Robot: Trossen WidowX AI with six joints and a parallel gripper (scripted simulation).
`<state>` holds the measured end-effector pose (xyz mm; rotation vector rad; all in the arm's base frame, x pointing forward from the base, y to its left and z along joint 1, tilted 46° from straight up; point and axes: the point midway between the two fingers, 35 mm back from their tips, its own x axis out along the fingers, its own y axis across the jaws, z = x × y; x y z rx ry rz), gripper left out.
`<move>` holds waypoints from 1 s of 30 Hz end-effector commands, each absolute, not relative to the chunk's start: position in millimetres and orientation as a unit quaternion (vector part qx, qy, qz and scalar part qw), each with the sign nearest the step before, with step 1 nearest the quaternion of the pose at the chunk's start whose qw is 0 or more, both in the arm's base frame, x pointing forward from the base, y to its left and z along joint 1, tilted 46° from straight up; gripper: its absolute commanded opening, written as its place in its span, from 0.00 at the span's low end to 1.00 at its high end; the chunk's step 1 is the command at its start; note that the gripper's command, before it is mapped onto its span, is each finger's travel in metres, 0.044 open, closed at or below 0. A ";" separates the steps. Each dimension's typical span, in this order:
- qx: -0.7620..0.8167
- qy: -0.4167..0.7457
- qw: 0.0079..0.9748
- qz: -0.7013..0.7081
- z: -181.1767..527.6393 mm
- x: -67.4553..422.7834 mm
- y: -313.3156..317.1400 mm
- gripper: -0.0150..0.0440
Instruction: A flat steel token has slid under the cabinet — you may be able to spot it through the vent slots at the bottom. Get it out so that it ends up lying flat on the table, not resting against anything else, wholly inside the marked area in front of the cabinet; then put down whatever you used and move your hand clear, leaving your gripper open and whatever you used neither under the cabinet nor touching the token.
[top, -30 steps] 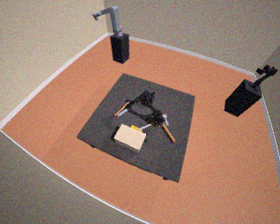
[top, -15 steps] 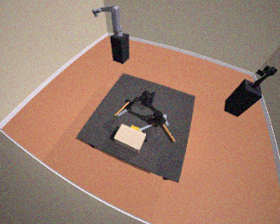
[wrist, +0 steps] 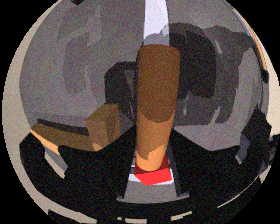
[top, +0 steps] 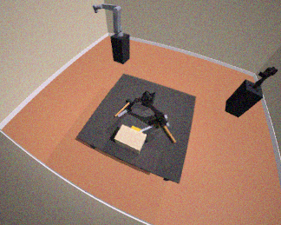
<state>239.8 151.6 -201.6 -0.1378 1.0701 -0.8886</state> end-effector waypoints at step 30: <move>-0.063 0.490 0.768 -0.407 -217.0 246.9 171.7 0.25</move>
